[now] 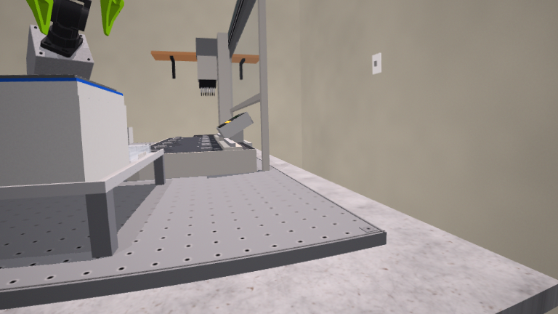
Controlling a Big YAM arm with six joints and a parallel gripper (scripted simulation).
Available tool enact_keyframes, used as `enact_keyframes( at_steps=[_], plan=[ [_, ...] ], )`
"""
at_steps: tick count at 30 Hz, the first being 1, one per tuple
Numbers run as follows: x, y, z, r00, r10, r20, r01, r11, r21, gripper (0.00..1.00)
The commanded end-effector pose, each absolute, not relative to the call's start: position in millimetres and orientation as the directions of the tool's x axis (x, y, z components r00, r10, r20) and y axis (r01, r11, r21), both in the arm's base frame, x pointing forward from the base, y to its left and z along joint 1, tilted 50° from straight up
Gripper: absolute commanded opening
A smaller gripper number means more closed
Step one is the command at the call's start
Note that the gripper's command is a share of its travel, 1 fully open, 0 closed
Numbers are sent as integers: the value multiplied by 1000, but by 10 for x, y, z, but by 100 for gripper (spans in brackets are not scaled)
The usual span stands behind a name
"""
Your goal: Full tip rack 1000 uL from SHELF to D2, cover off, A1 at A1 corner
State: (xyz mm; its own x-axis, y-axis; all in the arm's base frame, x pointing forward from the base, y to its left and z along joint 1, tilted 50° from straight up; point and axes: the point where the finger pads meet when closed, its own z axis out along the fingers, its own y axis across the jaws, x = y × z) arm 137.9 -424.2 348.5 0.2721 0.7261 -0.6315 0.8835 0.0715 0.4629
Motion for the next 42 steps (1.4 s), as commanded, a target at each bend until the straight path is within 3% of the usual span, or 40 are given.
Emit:
enact_keyframes(
  at_steps=[1, 22, 42],
  plan=[
    [1446, -4101, 3477, 286, 712, -641, 874, 80, 479, 100],
    [1673, -3549, 2782, 280, 737, -615, 878, 62, 474, 100],
    [1638, -3539, 2810, 281, 732, -620, 879, 62, 473, 100]
  ],
)
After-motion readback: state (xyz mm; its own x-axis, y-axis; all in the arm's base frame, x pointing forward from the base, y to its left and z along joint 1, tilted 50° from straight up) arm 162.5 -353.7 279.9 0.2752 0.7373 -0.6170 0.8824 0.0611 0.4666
